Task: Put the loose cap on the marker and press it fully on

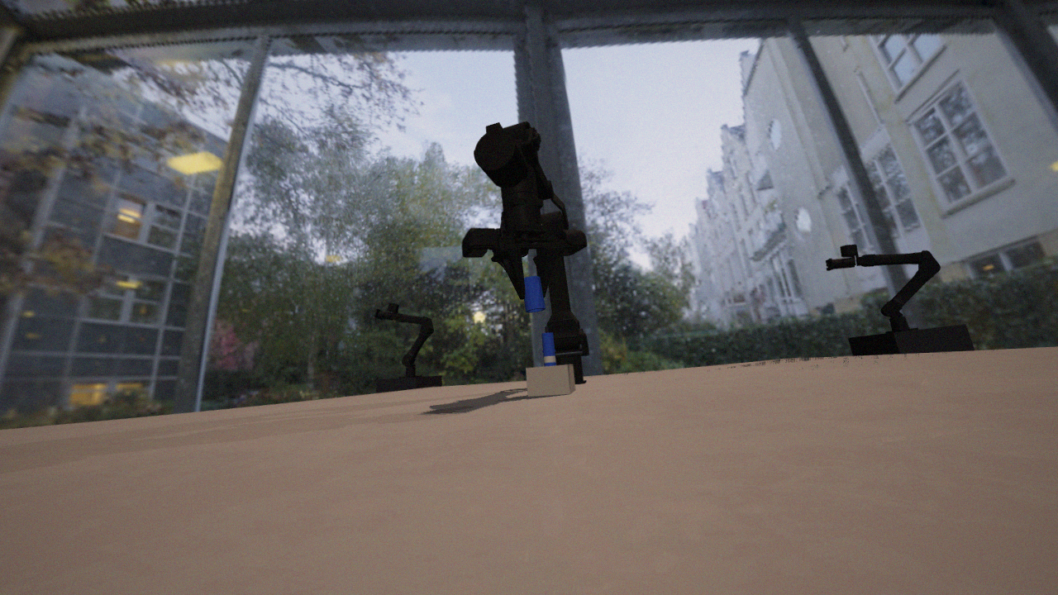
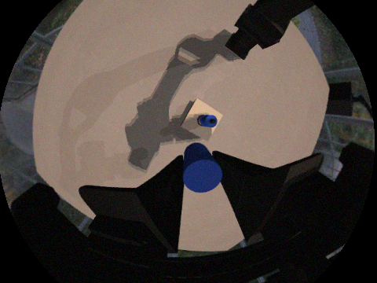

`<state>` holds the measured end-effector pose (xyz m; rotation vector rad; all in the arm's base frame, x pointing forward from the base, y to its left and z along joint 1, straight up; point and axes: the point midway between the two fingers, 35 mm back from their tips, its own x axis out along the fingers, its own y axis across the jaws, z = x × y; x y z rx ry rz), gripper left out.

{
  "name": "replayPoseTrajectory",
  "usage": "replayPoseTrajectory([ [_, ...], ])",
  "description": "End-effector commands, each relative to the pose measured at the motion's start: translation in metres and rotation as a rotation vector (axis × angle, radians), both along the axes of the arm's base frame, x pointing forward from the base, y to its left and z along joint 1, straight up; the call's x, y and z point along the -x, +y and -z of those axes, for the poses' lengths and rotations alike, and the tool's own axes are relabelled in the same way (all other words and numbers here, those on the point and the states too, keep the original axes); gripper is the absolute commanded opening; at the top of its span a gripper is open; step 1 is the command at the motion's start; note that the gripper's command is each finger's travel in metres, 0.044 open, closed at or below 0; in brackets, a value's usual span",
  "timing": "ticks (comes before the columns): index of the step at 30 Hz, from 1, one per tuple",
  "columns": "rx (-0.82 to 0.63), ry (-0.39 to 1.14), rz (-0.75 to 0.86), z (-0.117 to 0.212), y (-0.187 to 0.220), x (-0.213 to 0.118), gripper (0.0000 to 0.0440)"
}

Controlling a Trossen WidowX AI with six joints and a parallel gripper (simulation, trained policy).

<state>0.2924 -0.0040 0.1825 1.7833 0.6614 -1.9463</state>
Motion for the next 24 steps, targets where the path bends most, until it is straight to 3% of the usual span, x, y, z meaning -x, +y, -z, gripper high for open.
replayPoseTrajectory([
  [1,-0.010,0.015,0.006,0.001,0.001,0.010,0.0000],
  [24,-0.014,0.037,0.020,0.008,0.008,0.043,0.0000],
])
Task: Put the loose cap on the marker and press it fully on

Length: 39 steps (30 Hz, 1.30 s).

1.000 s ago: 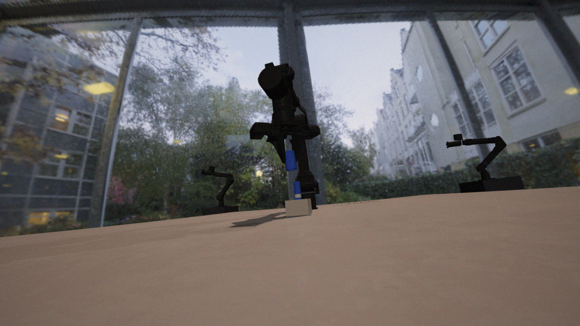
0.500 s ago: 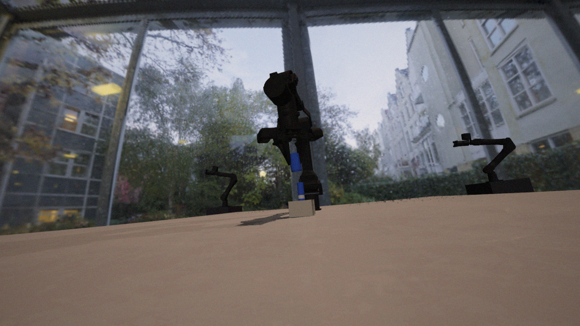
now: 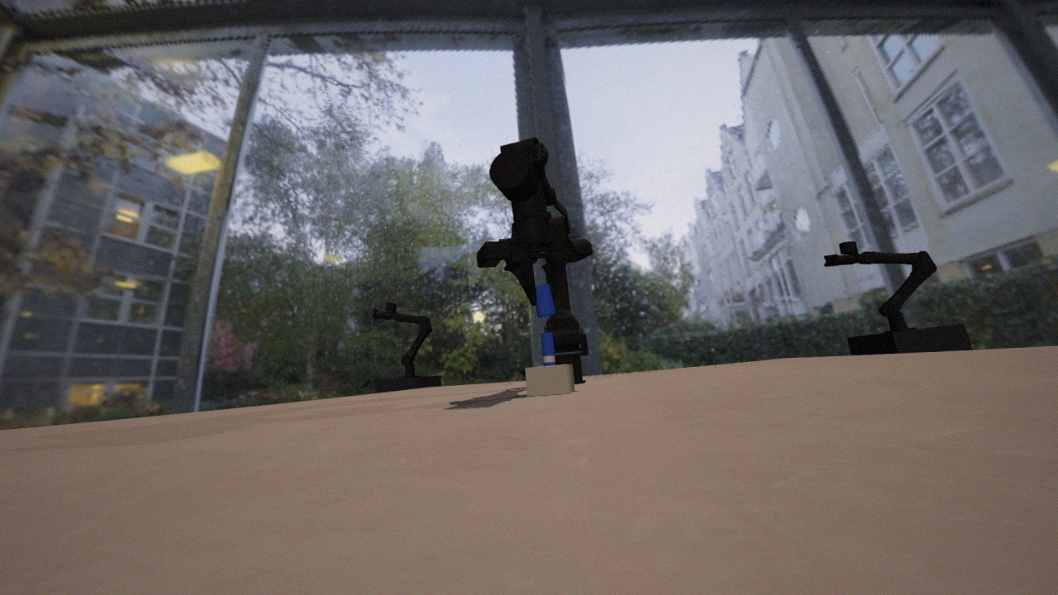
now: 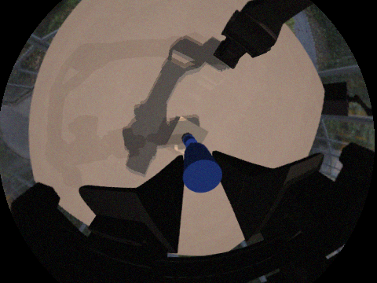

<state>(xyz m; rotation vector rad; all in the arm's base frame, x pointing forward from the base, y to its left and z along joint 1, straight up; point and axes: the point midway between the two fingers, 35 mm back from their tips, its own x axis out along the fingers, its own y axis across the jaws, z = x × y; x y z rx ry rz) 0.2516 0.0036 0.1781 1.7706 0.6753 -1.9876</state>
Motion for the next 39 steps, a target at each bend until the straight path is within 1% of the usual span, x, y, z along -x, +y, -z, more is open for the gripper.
replayPoseTrajectory([
  [1,-0.002,0.005,0.009,0.005,0.001,0.003,0.0000],
  [15,0.006,0.006,0.033,0.023,-0.001,0.007,0.0000],
  [29,-0.011,0.030,0.032,0.049,-0.001,0.009,0.0000],
  [39,-0.012,0.033,0.032,0.052,-0.001,0.009,0.0000],
])
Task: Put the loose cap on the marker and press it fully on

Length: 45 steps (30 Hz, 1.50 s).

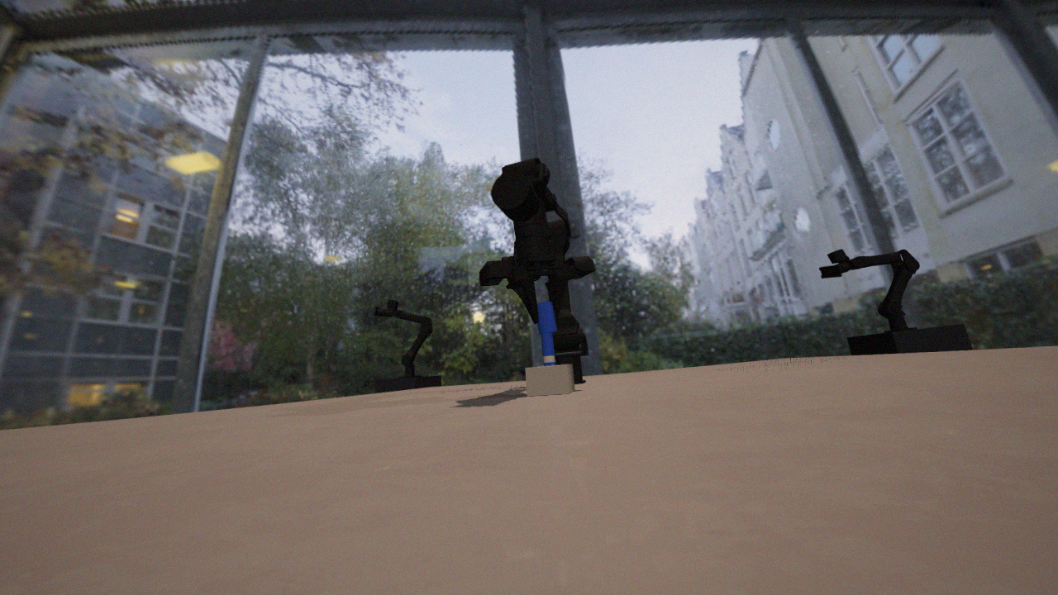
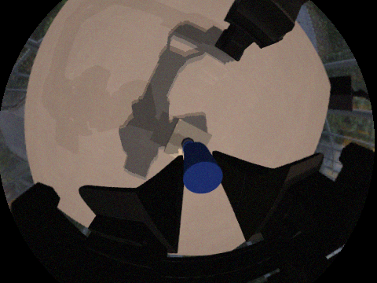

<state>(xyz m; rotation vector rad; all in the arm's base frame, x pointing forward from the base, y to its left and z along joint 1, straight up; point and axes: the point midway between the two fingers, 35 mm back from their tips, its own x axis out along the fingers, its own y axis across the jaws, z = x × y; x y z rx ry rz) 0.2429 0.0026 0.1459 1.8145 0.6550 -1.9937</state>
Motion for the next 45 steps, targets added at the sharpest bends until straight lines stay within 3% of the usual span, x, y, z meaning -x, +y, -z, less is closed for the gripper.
replayPoseTrajectory([
  [1,-0.003,0.049,-0.003,0.020,0.000,0.000,0.0000],
  [34,-0.004,0.052,-0.004,0.023,0.000,0.000,0.0000],
  [45,-0.005,0.043,-0.031,0.040,0.001,-0.001,0.0004],
])
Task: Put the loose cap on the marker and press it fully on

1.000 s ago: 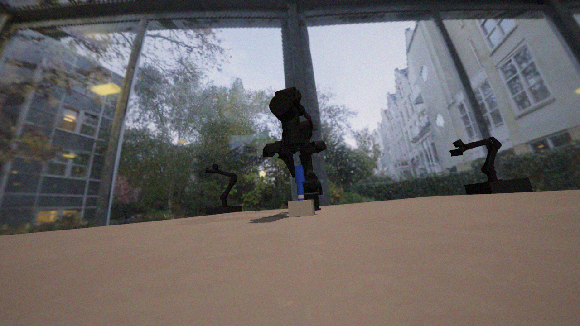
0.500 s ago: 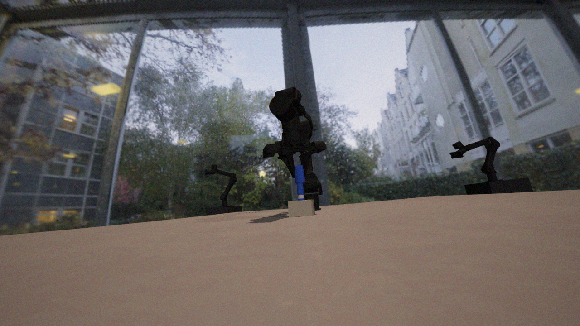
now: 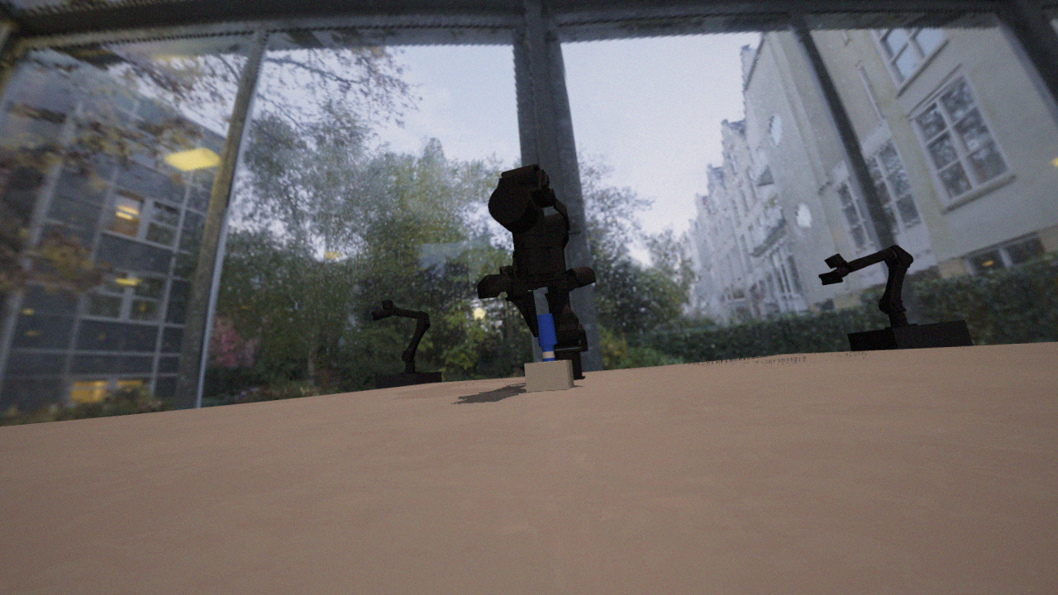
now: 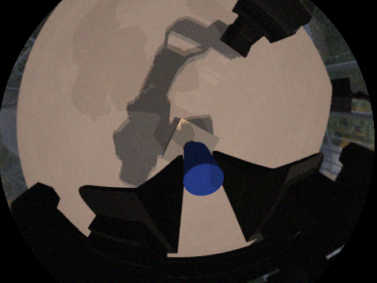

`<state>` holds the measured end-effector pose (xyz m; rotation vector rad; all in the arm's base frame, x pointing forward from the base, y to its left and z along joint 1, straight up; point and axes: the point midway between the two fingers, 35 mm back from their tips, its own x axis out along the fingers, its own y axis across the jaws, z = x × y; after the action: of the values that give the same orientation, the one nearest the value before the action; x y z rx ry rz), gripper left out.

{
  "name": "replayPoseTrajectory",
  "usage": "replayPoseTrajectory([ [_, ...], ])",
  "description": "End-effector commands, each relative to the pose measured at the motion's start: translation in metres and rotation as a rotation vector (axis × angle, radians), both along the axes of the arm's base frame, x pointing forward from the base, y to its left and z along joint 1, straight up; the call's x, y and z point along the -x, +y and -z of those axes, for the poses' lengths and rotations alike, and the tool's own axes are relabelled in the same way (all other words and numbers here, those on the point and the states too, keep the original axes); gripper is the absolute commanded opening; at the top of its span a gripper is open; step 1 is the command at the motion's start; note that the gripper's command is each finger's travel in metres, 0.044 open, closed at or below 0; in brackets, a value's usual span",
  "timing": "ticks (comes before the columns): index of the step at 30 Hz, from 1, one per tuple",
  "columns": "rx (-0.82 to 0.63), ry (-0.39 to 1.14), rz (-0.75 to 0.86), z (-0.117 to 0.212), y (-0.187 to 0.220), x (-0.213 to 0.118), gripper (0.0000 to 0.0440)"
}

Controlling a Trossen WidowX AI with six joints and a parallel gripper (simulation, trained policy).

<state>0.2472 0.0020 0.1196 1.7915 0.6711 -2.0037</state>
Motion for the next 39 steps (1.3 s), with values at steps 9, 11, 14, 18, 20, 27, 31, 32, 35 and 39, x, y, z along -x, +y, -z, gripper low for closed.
replayPoseTrajectory([
  [9,0.001,0.019,-0.038,0.022,0.001,0.004,0.0011],
  [11,0.001,0.018,-0.039,0.022,0.001,0.004,0.0013],
  [14,0.001,0.032,-0.042,0.027,0.001,0.007,0.0045],
  [18,0.004,0.038,-0.048,0.030,0.000,0.010,0.0049],
  [20,0.006,0.036,-0.050,0.030,-0.001,0.010,0.0051],
  [27,0.020,0.023,-0.062,0.030,-0.004,0.008,0.0060],
  [31,0.028,0.016,-0.069,0.030,-0.006,0.008,0.0065],
  [32,0.030,0.014,-0.071,0.030,-0.007,0.008,0.0066],
  [35,0.034,0.010,-0.074,0.030,-0.008,0.007,0.0070],
  [39,0.039,0.007,-0.078,0.030,-0.008,0.007,0.0075],
])
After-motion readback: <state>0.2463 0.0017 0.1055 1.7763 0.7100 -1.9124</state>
